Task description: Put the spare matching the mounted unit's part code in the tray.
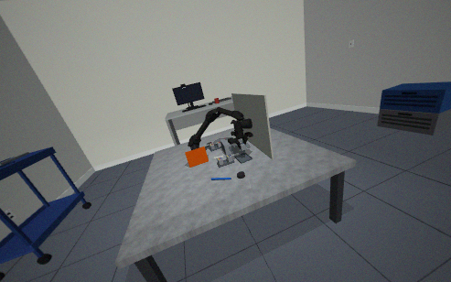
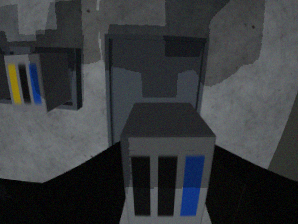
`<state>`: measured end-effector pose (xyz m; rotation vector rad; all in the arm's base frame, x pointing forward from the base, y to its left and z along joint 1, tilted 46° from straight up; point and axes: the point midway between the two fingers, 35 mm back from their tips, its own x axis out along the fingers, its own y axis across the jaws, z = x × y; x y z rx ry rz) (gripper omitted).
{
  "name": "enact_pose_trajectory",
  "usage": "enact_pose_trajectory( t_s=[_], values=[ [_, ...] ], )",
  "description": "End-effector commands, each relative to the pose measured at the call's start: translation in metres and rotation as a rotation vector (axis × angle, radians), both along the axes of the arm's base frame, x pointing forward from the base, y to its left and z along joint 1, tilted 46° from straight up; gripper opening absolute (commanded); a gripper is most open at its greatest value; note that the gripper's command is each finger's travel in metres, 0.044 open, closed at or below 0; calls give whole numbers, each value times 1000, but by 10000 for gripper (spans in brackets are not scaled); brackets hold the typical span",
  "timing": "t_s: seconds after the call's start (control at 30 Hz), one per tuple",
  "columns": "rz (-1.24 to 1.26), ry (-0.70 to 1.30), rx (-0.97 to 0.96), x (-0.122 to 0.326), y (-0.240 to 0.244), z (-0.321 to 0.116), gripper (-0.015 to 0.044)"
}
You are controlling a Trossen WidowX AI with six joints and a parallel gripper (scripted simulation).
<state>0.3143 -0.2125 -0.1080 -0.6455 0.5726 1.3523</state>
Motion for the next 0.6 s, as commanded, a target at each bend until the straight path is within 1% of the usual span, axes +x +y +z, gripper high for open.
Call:
enact_pose_trajectory(
  t_s=[0.0,0.57],
  values=[
    [-5,2,4,0,3,-3,0],
    [-5,2,4,2,13,-12,0]
  ],
)
